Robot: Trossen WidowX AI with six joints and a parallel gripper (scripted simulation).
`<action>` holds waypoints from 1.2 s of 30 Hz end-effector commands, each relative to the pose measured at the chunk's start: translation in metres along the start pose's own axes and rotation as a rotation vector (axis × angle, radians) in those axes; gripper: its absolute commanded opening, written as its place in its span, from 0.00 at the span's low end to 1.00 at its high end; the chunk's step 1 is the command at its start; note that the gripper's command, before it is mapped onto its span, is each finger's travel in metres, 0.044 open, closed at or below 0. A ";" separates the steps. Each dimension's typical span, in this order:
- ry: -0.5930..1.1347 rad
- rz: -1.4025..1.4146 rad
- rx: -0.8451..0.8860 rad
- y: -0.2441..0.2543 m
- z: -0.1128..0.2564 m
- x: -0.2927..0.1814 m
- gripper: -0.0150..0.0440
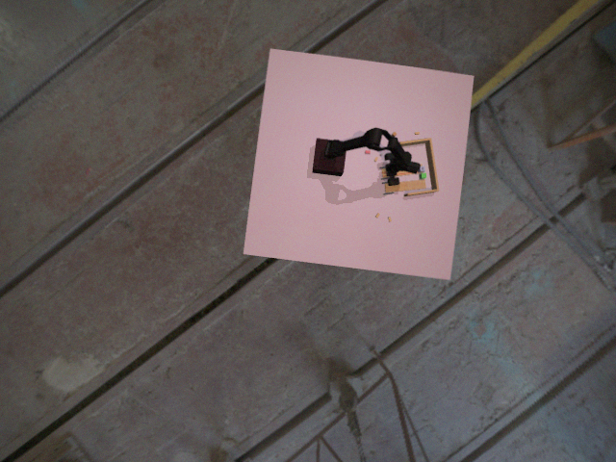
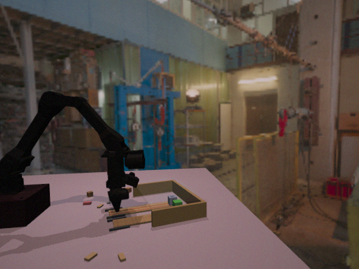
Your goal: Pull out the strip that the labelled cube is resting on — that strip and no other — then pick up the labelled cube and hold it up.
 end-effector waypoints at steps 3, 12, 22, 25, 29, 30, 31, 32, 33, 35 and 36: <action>0.002 0.003 -0.001 0.000 -0.001 -0.001 0.25; 0.002 0.003 -0.001 0.000 -0.002 -0.001 0.25; 0.002 0.003 -0.001 0.000 -0.003 -0.001 0.25; 0.002 0.003 -0.001 0.000 -0.004 0.000 0.25; 0.002 0.003 -0.001 0.000 -0.004 -0.001 0.25; 0.002 0.003 -0.001 0.000 -0.004 -0.002 0.25; 0.002 0.003 -0.001 -0.001 -0.004 -0.004 0.25; 0.002 0.003 -0.001 -0.001 -0.004 -0.005 0.25; 0.002 0.003 -0.002 -0.001 -0.004 -0.007 0.25; 0.003 0.003 -0.002 -0.002 -0.004 -0.010 0.25; 0.003 0.003 -0.002 -0.002 -0.004 -0.012 0.25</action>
Point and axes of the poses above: the point midway between the two fingers, 35 mm back from their tips, its own z axis back along the fingers, its own y axis across the jaws, x = y × z, the point moved 5 cm from there along z, back along the fingers, and after that the axes turned 11 degrees about -z, right-handed, at the moved point
